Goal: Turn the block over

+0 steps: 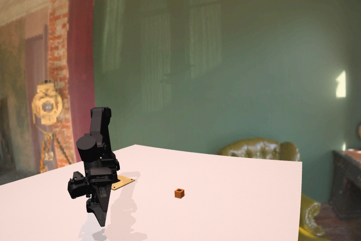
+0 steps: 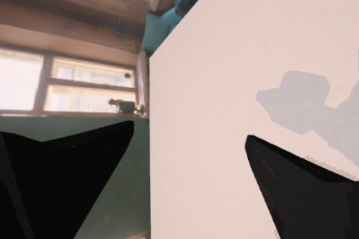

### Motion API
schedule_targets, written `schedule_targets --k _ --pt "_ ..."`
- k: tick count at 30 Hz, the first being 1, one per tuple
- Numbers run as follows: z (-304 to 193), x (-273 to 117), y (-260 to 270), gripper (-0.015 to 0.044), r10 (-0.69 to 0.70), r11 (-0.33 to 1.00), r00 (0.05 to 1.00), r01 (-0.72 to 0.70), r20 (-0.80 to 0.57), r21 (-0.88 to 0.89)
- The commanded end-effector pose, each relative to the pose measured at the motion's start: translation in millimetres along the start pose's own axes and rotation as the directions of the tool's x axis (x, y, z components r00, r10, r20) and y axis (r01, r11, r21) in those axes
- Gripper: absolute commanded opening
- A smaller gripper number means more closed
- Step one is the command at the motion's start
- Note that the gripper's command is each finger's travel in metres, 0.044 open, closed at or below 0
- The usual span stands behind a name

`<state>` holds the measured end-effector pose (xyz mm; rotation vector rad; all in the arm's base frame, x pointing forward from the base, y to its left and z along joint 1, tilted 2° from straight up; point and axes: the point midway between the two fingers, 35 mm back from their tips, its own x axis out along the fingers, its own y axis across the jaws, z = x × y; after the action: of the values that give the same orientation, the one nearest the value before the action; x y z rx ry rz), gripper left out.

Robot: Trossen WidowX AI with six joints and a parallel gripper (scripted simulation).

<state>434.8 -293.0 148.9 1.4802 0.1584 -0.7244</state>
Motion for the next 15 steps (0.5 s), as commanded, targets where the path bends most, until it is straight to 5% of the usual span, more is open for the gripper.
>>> schedule_targets --k 1,8,15 --pt "-1 0 0 0.0426 -0.003 1.000 1.000 0.003 -0.003 -0.005" --pt "-90 2 -7 0.0440 -0.169 0.947 0.974 0.119 -0.148 -0.298" --pt "-209 -30 -27 0.0440 -0.440 0.669 0.853 0.104 -0.280 -0.736"
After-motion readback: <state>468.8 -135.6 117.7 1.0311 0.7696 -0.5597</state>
